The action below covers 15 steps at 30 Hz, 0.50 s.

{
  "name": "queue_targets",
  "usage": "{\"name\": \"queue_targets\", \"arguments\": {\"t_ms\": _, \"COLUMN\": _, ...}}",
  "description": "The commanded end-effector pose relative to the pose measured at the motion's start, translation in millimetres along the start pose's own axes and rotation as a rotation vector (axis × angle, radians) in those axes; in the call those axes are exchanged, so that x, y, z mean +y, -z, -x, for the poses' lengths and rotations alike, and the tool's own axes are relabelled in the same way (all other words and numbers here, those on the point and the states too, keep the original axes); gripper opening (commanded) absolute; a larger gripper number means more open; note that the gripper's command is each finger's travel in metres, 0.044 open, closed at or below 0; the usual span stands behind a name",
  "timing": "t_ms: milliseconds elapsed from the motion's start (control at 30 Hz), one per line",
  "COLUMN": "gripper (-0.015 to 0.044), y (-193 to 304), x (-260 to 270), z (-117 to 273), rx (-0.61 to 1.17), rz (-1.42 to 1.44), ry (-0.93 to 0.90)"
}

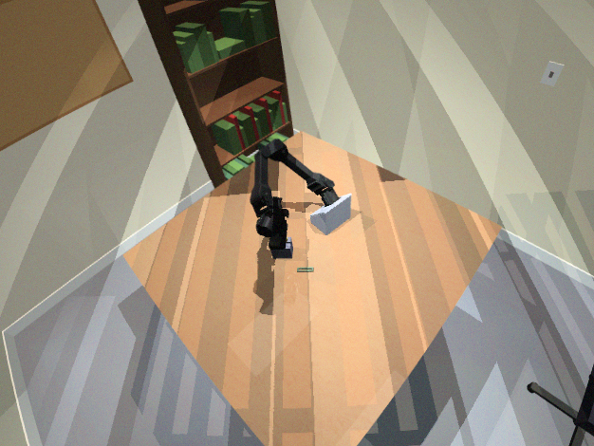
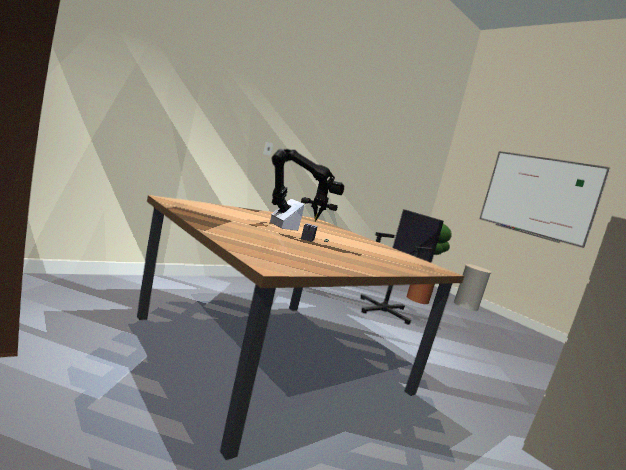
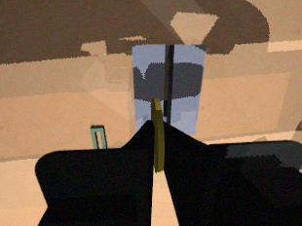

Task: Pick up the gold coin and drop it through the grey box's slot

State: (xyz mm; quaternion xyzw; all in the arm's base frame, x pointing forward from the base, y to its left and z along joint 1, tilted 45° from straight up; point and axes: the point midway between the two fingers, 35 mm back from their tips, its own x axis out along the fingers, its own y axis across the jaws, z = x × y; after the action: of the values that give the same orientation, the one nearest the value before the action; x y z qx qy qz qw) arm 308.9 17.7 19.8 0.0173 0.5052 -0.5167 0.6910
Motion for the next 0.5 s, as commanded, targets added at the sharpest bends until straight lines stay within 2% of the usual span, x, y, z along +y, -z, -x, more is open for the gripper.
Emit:
{"name": "queue_targets", "arguments": {"t_ms": 0, "gripper": 0.0000, "y": -6.3, "x": -8.0, "z": -0.6, "rx": -0.003, "rz": 0.006, "ry": 0.006}}
{"name": "queue_targets", "arguments": {"t_ms": 467, "gripper": 0.0000, "y": -10.8, "x": -10.7, "z": -0.9, "rx": -0.002, "rz": -0.003, "ry": 0.004}}
